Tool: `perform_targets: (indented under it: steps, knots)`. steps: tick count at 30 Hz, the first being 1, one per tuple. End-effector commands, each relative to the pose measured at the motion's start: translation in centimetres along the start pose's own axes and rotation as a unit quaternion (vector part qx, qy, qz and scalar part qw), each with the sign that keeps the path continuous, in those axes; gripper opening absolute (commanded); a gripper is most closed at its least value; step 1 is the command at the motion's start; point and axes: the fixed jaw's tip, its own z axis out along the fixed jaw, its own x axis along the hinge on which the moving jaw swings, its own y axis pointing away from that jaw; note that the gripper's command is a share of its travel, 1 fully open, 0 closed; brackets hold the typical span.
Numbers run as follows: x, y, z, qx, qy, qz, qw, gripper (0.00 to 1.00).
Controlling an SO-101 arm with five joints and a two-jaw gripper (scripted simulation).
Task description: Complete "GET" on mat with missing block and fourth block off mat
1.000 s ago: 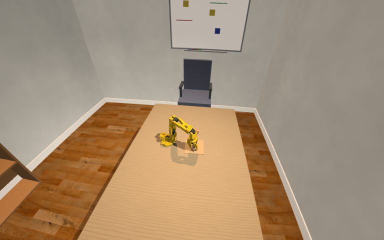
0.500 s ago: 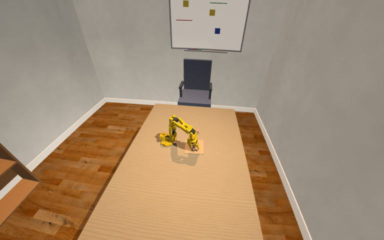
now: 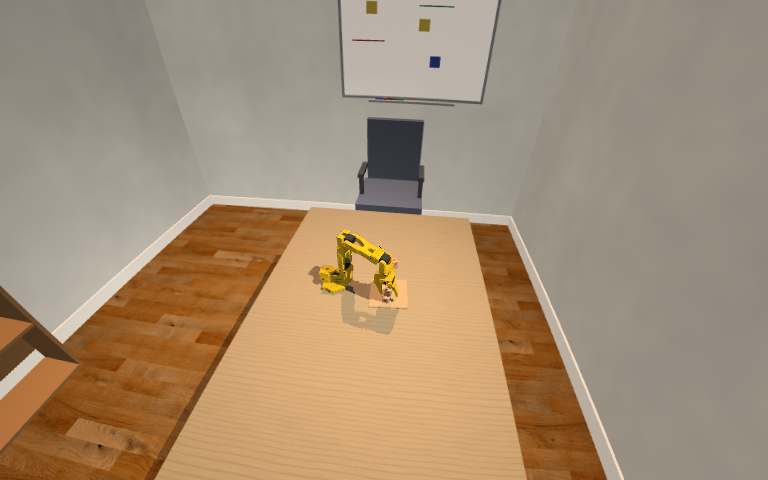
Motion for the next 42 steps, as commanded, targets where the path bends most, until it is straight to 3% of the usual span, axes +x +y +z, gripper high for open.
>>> perform_targets:
  steps: [1, 7, 12, 42]
  knots:
    - [0.2, -1.8, -2.9, 0.062, 0.011, 0.0, 0.998, 0.33]
    - [0.2, -1.4, -4.9, 0.062, 0.011, 0.0, 0.998, 0.33]
    - [0.1, -1.1, -5.8, 0.062, 0.011, 0.0, 0.998, 0.33]
    - [0.0, -1.1, -6.0, 0.064, 0.011, 0.005, 0.998, 0.33]
